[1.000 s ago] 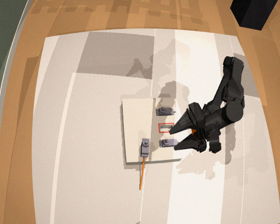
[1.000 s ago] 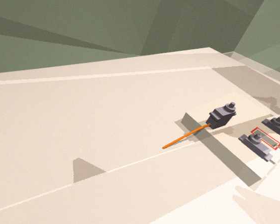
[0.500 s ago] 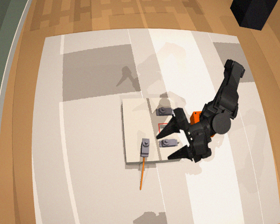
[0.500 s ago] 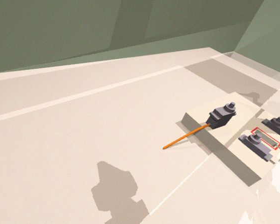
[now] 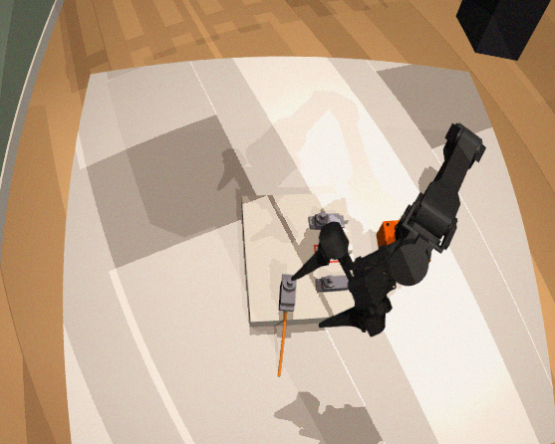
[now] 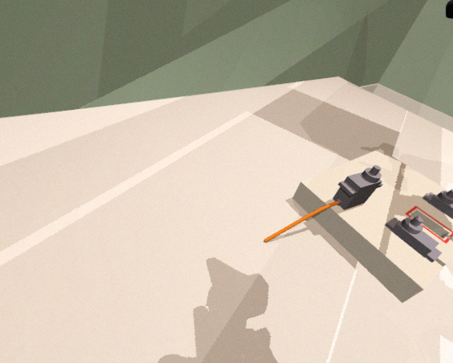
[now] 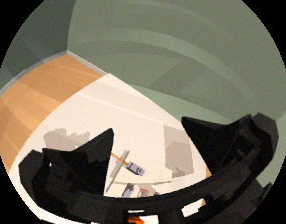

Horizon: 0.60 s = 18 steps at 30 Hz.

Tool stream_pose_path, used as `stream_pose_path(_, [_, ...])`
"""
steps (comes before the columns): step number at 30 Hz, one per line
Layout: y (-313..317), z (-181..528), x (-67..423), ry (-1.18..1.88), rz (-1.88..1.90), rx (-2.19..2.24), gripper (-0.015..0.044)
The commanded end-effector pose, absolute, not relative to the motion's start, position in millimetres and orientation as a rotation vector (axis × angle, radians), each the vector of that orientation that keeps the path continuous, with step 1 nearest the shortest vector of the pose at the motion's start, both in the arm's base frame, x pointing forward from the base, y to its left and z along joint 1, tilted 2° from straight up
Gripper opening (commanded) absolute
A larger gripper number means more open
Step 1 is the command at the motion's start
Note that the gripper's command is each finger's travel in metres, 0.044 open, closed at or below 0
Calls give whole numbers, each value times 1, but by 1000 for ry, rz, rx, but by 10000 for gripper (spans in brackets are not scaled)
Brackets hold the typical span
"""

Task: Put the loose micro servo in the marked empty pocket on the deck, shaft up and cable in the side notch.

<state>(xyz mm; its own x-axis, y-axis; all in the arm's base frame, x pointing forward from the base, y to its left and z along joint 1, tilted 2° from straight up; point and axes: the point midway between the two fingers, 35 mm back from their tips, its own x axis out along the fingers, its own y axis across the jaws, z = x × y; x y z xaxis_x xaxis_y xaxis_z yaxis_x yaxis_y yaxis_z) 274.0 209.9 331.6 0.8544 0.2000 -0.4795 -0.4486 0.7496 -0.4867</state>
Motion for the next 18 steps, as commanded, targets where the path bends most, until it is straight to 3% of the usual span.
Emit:
stream_pose_path(1, [209,320,279,479,346,-544,440])
stream_pose_path(18, [201,273,296,723,204,-153,440])
